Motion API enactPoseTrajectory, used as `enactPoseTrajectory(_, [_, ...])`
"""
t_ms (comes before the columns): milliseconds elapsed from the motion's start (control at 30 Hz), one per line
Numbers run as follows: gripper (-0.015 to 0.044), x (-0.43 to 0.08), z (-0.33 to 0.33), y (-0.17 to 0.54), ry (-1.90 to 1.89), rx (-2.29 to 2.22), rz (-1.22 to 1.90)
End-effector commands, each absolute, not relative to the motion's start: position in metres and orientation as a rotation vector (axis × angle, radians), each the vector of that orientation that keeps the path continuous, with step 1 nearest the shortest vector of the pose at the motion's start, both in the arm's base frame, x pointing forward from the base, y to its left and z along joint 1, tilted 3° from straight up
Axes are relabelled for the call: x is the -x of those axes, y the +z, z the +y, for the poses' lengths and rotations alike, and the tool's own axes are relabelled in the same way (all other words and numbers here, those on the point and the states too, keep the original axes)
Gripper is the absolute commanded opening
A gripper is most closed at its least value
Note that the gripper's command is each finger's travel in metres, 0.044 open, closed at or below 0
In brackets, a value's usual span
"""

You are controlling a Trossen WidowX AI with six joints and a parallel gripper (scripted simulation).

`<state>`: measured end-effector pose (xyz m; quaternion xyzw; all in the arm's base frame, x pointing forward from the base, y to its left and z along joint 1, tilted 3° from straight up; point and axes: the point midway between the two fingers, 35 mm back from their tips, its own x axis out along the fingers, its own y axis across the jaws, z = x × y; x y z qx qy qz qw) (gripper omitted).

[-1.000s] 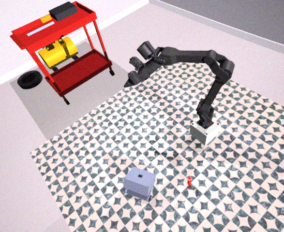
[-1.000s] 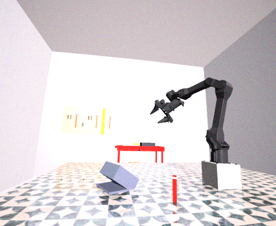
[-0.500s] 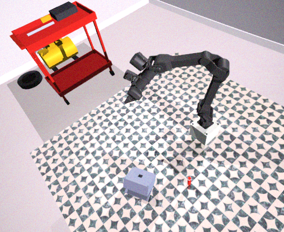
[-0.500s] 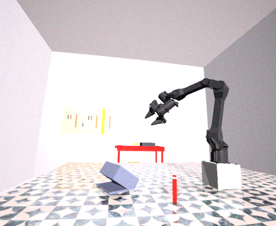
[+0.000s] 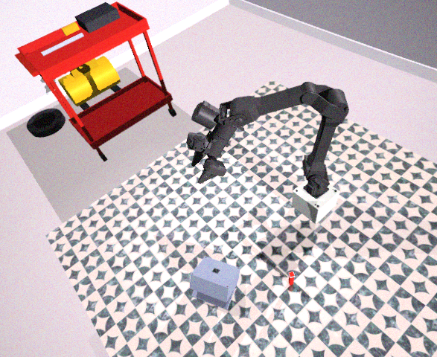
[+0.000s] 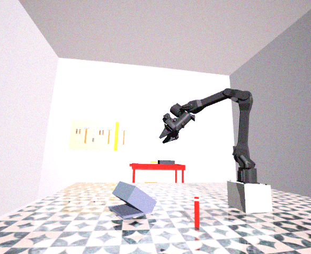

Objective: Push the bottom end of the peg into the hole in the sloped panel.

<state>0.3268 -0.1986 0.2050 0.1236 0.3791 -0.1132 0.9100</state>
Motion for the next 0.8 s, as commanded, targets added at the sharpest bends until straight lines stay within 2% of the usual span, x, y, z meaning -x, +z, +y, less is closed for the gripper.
enactPoseTrajectory(0, [0.0440,-0.336,-0.182,0.193,-0.156,-0.175,0.832])
enactPoseTrajectory(767, [0.0440,-0.367,-0.088,0.148,0.291,0.327,0.984])
